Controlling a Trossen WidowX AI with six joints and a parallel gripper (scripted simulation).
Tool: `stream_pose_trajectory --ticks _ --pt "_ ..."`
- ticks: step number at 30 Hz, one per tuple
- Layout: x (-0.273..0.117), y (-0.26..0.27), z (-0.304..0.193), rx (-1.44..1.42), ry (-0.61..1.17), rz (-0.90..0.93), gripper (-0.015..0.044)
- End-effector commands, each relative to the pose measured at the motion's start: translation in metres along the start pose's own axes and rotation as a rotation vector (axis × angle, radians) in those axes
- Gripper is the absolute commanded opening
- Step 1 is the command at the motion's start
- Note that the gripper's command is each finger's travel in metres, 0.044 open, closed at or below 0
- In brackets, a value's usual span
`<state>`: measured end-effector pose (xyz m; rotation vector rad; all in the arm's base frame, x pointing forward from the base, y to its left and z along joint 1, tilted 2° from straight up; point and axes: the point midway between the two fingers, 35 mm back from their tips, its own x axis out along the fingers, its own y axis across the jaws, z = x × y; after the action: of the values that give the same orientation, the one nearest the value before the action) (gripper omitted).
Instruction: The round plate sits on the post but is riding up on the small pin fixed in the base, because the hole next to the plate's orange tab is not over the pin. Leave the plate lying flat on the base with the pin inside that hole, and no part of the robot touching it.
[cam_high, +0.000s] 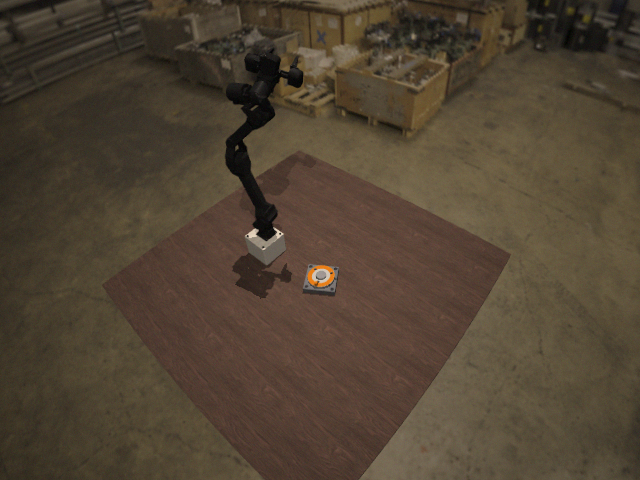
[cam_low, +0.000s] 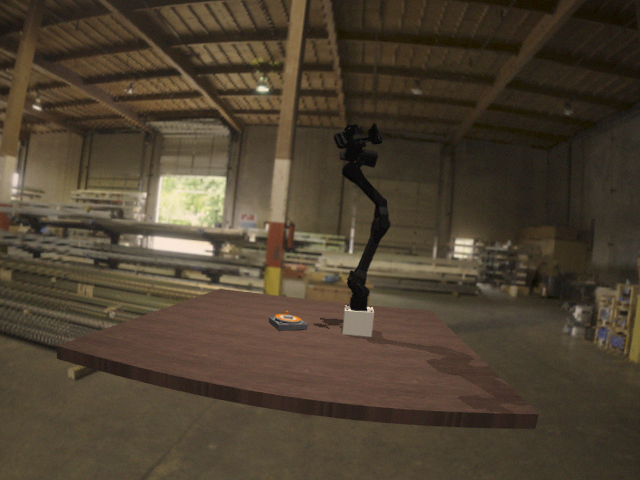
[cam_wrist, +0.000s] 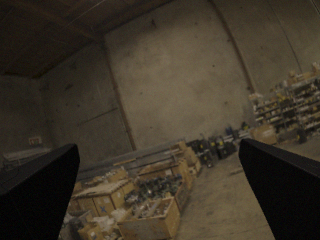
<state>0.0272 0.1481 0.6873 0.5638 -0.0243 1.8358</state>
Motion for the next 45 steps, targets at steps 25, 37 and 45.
stream_pose_trajectory --ticks 25,37,45 --pt "-0.243 -0.397 -0.062 0.270 -0.418 -1.186 0.0000" --pt "-0.418 -0.428 -0.267 0.526 0.171 -1.866 0.0000" --pt "-0.480 -0.346 -0.404 0.868 0.881 -1.921 0.0000"
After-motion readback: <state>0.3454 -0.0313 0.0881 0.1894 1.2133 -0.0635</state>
